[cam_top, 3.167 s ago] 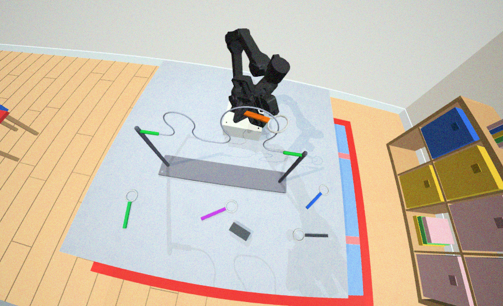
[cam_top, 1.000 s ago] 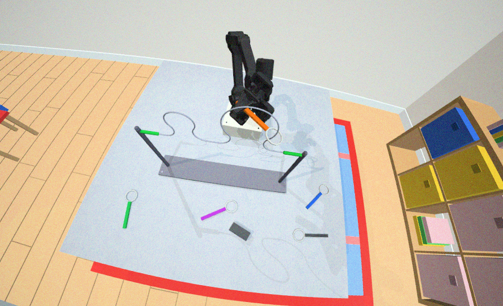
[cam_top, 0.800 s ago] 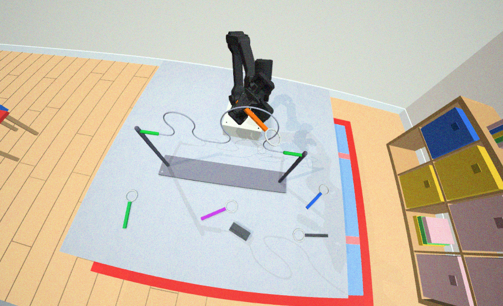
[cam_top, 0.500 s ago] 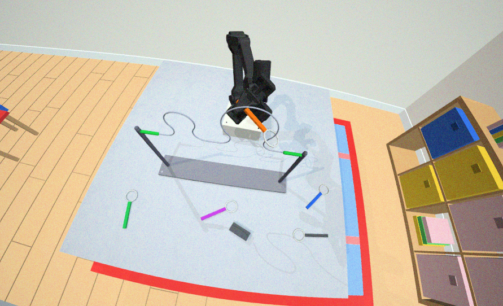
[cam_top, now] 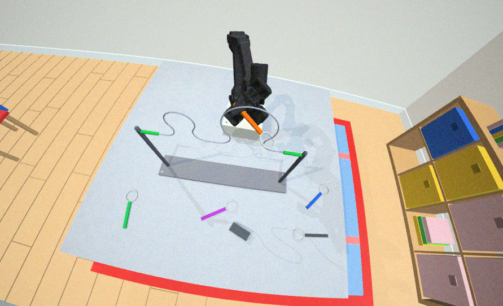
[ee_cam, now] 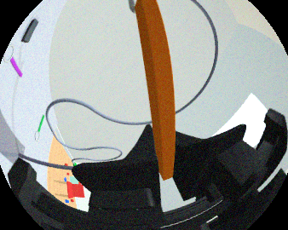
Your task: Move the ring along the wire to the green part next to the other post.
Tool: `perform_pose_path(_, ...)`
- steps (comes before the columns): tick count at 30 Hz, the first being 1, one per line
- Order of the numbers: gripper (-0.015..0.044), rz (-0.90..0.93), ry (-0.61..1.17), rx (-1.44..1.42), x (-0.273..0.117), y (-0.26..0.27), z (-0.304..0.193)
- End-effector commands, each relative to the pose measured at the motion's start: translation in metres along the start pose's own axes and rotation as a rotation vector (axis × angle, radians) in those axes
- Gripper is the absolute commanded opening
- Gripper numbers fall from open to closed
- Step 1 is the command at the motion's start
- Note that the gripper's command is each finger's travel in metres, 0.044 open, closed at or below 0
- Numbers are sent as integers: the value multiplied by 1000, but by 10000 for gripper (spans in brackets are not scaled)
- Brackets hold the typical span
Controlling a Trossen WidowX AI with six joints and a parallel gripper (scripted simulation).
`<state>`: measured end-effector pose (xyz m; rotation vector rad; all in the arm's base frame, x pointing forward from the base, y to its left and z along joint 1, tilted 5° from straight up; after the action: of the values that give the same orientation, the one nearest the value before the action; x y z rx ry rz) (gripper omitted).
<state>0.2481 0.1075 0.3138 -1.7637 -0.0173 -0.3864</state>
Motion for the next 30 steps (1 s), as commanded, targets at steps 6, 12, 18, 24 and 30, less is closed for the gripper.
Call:
perform_pose_path(6, -150, 45, 26, 101, -3, 16, -4)
perform_pose_path(12, -150, 98, 54, 205, -6, 32, -4)
perform_pose_path(18, -150, 160, 86, 325, -11, 48, -3)
perform_pose_path(24, -150, 218, 115, 438, -16, 62, 1)
perform_pose_path(30, -150, 286, 149, 568, -23, 78, 7)
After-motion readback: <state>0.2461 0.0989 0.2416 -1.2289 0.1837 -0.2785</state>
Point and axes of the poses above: the point midway between the two fingers, 35 mm back from their tips, its own x axis out along the fingers, its own y axis across the jaws, z = x × y, the point moved 7 cm from there along -x, back along the fingers, and after that the axes turned 14 degrees about x, right-handed, at the moved point
